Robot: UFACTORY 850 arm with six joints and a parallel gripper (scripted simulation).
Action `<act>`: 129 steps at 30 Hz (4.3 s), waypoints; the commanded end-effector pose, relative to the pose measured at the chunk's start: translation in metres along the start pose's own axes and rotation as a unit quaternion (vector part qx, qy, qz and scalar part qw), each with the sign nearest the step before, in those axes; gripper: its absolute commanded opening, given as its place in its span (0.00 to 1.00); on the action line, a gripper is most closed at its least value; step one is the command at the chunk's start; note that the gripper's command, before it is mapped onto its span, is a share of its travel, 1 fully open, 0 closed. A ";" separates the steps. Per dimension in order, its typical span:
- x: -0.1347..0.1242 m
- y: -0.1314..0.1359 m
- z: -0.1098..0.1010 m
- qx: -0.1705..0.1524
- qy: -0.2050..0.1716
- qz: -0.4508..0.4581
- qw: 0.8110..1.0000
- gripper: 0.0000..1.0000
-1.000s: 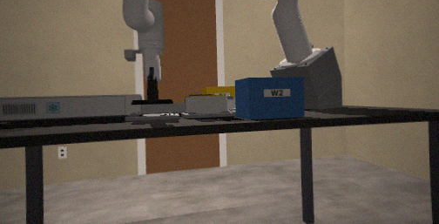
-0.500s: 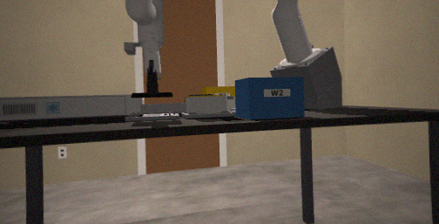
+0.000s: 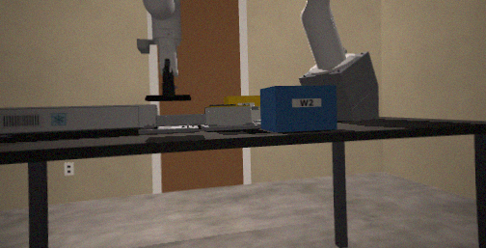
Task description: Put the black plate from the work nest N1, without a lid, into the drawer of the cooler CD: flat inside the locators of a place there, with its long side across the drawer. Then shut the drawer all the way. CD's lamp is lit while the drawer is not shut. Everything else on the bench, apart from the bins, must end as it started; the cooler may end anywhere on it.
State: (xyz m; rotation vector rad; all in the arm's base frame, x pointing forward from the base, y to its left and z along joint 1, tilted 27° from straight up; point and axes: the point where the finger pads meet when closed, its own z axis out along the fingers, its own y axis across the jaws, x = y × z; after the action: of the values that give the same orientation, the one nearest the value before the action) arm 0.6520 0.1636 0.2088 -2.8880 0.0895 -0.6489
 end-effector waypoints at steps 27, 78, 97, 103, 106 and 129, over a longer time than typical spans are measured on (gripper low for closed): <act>0.001 -0.001 -0.047 -0.003 0.000 0.000 1.000 0.00; -0.027 0.085 -0.049 -0.002 -0.002 -0.537 0.844 0.00; -0.041 0.128 -0.049 -0.002 -0.002 -0.726 0.688 0.00; -0.046 0.141 -0.049 -0.002 -0.002 -0.726 0.688 0.00; -0.047 0.146 -0.049 -0.002 -0.002 -0.726 0.688 0.00; -0.064 0.195 -0.049 -0.002 -0.002 -0.726 0.688 0.00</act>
State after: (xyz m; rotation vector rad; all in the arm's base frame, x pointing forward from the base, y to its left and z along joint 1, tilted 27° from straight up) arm 0.5708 -0.0238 0.1900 -2.4832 -2.3572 -0.5558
